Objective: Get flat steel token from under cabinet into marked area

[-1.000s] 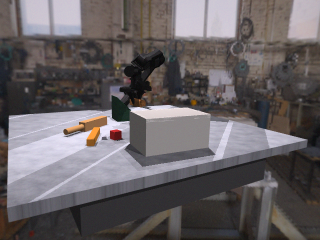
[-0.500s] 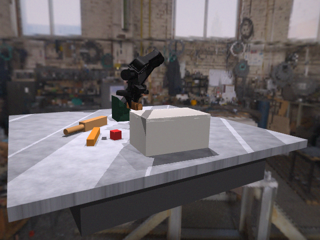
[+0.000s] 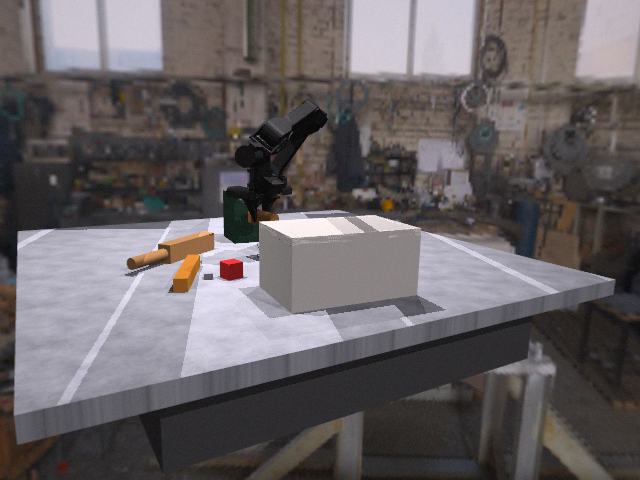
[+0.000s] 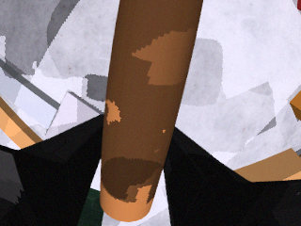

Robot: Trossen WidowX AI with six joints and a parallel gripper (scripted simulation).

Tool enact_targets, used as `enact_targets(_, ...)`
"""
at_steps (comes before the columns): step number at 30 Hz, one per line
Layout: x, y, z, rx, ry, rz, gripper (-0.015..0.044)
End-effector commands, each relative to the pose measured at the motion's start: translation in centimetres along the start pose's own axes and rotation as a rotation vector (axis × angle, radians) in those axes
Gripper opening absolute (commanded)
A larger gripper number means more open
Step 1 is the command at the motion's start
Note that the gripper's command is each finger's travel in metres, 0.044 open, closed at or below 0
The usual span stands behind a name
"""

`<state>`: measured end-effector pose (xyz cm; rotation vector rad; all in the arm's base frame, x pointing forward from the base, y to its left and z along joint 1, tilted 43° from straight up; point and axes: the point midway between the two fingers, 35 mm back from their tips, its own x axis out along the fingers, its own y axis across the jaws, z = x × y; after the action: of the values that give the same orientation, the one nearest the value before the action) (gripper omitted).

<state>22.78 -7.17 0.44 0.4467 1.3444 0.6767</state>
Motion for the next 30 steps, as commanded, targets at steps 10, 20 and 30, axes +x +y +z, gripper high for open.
enact_targets(10, 1.2, -1.6, -0.2, 0.012, -0.012, -0.004, 0.0000)
enact_targets(20, 2.2, -2.7, -0.4, 0.012, -0.012, -0.004, 0.0000)
enact_targets(30, 3.2, -3.7, -0.6, 0.012, -0.012, -0.004, 0.0000)
